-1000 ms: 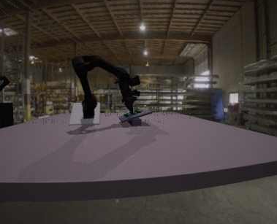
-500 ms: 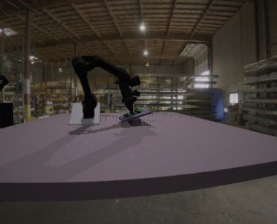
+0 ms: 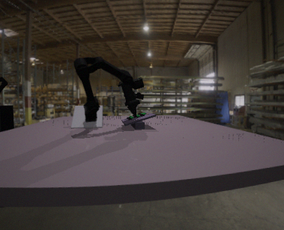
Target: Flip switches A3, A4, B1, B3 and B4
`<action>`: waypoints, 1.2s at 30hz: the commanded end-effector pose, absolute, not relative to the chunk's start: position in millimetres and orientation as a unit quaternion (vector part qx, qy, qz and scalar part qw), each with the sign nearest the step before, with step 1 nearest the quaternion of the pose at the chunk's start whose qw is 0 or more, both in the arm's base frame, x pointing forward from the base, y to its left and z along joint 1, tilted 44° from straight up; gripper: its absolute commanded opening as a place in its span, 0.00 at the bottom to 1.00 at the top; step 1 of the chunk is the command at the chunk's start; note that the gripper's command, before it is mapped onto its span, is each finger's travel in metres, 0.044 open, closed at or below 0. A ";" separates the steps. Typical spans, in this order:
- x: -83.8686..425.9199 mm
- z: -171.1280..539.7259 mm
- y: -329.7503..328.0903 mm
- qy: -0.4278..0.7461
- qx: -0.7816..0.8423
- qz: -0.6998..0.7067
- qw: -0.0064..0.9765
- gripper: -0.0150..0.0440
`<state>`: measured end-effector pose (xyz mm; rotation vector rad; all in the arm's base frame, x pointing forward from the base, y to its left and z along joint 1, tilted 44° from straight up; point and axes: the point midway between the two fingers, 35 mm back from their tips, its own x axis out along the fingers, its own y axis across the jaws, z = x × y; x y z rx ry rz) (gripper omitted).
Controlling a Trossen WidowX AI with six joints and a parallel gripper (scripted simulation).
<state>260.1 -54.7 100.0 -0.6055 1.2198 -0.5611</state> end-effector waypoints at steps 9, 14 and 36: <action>260.9 98.4 -55.8 0.556 -0.276 -0.255 0.741 0.25; 261.1 97.9 -56.3 0.556 -0.276 -0.255 0.741 0.25; 257.1 125.2 19.0 0.567 -0.272 -0.257 0.734 0.25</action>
